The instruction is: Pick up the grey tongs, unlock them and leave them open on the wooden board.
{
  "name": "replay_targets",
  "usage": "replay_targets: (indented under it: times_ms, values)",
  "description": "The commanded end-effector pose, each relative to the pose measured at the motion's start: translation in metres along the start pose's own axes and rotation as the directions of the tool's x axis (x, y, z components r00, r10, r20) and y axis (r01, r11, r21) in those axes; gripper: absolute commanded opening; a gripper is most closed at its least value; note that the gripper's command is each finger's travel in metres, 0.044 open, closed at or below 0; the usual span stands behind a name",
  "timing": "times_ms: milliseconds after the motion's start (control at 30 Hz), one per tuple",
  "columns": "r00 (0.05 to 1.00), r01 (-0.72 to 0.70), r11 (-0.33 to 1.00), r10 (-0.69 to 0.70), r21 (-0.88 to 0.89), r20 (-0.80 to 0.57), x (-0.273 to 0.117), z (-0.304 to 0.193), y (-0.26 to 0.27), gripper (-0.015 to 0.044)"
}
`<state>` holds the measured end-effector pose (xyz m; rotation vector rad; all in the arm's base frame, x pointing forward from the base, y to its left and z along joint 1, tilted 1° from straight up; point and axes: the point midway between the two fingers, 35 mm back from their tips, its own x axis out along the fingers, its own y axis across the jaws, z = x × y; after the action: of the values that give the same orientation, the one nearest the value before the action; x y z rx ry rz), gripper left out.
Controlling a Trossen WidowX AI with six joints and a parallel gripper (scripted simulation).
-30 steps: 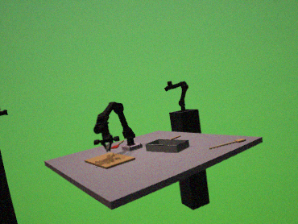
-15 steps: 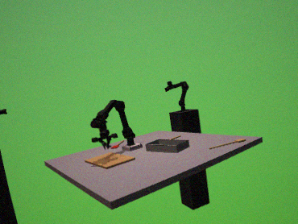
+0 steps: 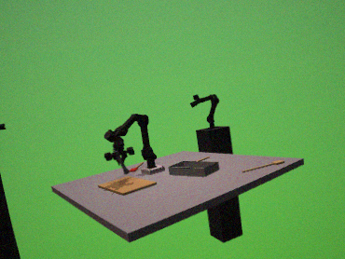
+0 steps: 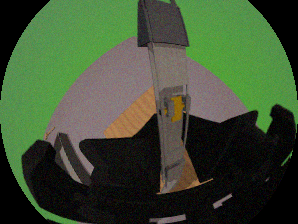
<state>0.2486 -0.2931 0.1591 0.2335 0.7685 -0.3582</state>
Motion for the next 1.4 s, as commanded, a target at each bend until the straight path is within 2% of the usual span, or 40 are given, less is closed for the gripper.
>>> replay_targets:
  times_ms: [0, 500, 1367]
  values:
    - [0.992, -0.007, 1.0, 0.009, -0.015, 0.125, -0.017, 0.01, 0.003, -0.015]
    - [0.892, -0.003, 0.991, 0.062, -0.132, 0.447, -0.07, 0.018, 0.019, -0.015]
    - [0.891, -0.002, 0.991, 0.063, -0.134, 0.45, -0.071, 0.018, 0.019, -0.015]
